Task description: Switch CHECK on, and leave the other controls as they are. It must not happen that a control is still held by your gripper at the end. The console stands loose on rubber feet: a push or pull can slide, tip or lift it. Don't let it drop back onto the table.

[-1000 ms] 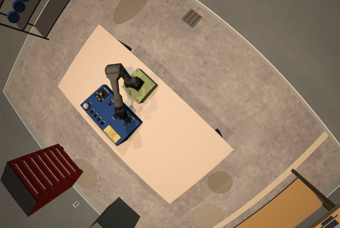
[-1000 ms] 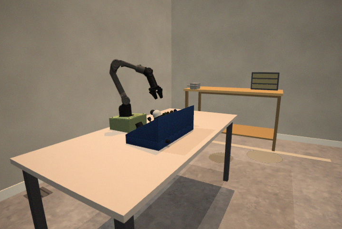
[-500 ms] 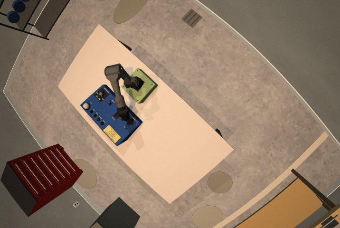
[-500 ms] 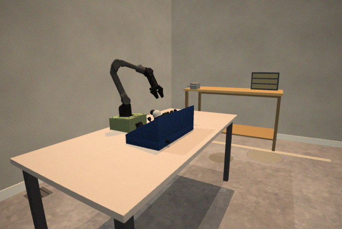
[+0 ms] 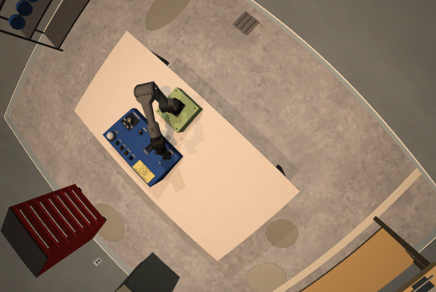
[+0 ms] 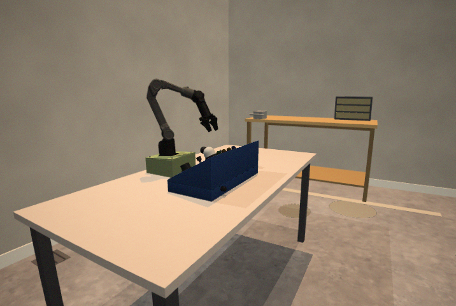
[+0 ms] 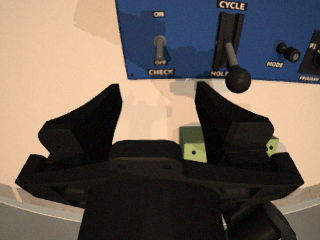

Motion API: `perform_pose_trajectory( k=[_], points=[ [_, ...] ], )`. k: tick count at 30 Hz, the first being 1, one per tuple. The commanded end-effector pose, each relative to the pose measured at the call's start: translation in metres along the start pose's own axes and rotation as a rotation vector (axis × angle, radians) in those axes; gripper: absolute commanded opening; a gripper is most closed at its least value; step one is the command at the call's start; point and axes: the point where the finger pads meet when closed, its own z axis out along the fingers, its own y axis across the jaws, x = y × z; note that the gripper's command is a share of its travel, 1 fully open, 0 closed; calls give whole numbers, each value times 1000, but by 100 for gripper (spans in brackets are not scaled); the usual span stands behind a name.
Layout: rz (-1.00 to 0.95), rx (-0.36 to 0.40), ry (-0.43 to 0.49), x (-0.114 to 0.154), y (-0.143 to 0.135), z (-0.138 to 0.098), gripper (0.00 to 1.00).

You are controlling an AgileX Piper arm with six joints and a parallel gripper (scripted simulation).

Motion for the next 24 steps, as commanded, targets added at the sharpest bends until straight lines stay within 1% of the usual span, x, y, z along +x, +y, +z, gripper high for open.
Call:
perform_pose_trajectory(
  k=[1, 19, 21, 24],
  points=[
    [0, -1, -2, -1, 0, 0, 94],
    [0, -1, -2, 0, 0, 0, 94],
    [0, -1, 0, 11, 1, 0, 94],
    [0, -1, 0, 40, 1, 0, 94]
  ],
)
